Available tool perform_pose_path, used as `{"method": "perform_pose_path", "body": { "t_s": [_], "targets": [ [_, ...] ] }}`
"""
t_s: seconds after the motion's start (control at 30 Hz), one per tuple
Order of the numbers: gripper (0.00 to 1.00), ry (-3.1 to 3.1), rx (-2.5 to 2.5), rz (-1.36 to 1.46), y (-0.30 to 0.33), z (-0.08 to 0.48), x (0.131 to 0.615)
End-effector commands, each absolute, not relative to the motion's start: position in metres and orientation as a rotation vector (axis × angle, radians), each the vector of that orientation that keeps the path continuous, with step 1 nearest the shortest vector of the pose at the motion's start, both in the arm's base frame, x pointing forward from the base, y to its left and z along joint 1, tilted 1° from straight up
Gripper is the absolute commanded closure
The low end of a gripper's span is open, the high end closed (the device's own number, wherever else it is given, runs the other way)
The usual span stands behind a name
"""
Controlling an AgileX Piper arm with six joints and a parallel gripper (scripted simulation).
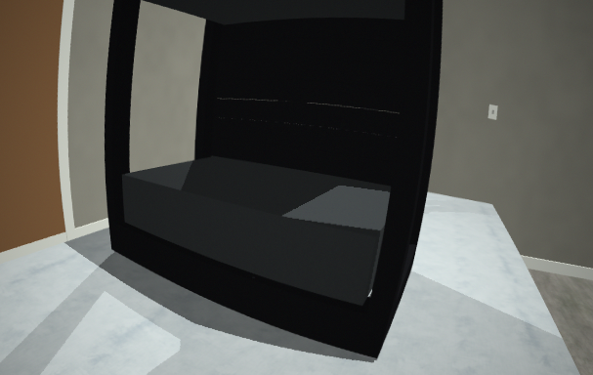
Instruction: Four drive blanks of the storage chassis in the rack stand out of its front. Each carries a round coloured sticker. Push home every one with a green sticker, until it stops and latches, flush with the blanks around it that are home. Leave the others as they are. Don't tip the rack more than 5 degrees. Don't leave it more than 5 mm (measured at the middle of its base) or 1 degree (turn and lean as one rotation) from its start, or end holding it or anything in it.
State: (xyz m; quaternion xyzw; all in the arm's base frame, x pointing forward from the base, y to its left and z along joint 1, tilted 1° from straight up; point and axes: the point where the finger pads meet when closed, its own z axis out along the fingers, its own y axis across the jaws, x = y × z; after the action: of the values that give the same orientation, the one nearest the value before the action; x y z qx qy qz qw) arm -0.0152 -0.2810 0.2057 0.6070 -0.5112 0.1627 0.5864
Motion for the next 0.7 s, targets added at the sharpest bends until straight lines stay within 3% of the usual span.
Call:
{"method": "perform_pose_path", "body": {
  "t_s": [0.0,0.67],
  "targets": [
    [0.00,-1.196,1.414,0.384,-0.281,0.206,-0.015],
    [0.00,-1.318,1.406,0.482,-0.278,0.196,-0.002]
  ]
}}
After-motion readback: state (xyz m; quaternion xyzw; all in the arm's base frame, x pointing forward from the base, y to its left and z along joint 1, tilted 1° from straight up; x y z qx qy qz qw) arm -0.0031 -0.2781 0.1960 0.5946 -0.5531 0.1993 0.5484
